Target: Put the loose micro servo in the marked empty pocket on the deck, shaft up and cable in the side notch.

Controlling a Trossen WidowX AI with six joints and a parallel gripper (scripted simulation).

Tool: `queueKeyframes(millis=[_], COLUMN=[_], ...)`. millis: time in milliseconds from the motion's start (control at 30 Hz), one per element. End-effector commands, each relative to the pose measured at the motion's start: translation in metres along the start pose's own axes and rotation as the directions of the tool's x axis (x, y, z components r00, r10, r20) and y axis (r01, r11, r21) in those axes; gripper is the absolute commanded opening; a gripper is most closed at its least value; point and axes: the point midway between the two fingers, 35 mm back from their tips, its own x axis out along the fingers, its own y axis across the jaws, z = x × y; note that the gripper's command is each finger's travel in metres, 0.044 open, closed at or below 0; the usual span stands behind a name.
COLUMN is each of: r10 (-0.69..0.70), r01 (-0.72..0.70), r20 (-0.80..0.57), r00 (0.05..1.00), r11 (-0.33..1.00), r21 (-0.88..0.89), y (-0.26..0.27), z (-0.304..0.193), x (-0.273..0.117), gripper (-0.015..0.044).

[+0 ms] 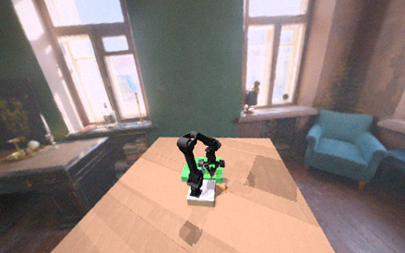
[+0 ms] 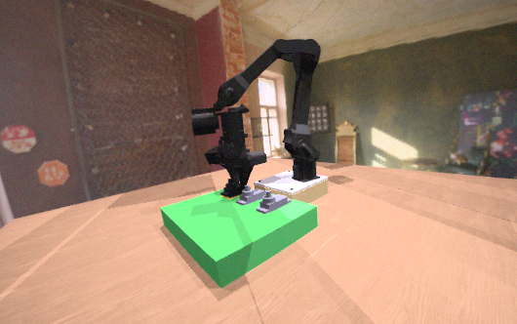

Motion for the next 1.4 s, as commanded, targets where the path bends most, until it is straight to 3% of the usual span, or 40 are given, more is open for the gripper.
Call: queueKeyframes(millis=[0, 167, 400, 767, 1100, 1367], r10=[0.001, 0.001, 0.001, 0.001, -0.001, 0.001], r01=[-0.001, -0.001, -0.001, -0.001, 0.001, -0.001], r20=[0.0, 0.0, 0.0, 0.0, 0.01, 0.011], r00=[1.0, 1.0, 1.0, 1.0, 1.0, 1.0], r11=[1.0, 1.0, 1.0, 1.0, 1.0, 1.0], r21=[0.002, 0.002, 0.002, 0.002, 0.001, 0.002], y=[0.0, 0.0, 0.0, 0.001, -0.004, 0.0], z=[0.0, 0.0, 0.0, -0.003, 0.063, 0.11], x=[0.003, 0.008, 0.006, -0.029, -0.068, -0.095], gripper=[0.0, 0.0, 0.0184, 0.0187, 0.044, 0.044])
